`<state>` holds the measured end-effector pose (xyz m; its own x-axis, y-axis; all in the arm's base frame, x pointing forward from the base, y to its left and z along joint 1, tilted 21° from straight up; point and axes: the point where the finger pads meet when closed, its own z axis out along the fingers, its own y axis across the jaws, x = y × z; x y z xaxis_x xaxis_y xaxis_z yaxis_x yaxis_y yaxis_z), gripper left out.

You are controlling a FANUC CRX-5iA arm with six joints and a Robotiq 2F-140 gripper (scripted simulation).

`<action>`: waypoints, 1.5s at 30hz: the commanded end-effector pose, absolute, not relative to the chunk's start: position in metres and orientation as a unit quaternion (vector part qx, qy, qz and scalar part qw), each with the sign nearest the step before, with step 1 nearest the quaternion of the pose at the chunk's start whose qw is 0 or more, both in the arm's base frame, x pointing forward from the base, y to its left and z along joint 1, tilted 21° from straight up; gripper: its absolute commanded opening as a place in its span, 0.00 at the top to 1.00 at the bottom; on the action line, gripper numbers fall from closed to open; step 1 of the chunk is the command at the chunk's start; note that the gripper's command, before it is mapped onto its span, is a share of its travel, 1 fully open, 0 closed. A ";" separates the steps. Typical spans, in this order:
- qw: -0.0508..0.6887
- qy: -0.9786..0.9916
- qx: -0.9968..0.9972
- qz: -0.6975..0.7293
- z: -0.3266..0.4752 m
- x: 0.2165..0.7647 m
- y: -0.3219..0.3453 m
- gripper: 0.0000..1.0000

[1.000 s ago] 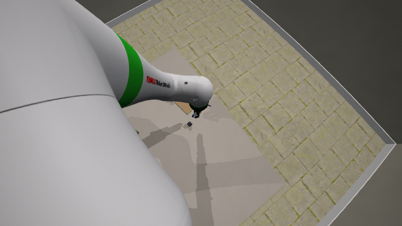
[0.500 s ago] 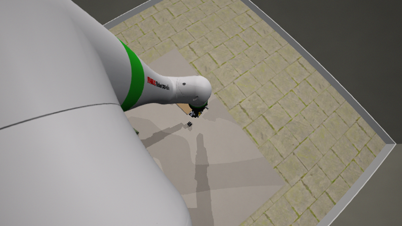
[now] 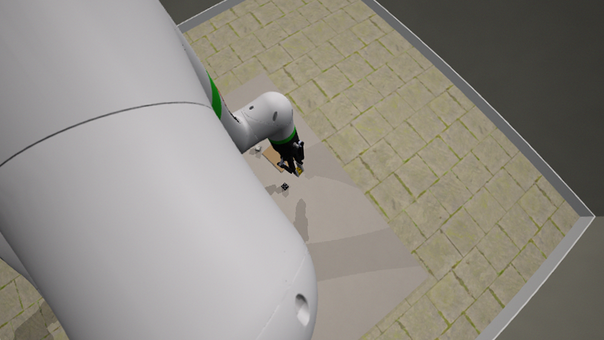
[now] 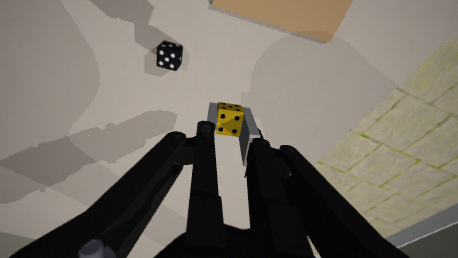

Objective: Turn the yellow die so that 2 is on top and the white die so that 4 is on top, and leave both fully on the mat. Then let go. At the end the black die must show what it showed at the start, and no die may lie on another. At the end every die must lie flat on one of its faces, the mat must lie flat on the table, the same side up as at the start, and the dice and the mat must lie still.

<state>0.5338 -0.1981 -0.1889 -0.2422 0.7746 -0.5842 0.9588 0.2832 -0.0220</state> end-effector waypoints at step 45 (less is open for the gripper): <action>0.540 0.600 0.451 -0.380 -0.227 0.531 -0.196 0.87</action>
<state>0.5298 -0.1936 -0.2215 -0.0101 0.1317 -0.9912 0.9523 0.3036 0.0307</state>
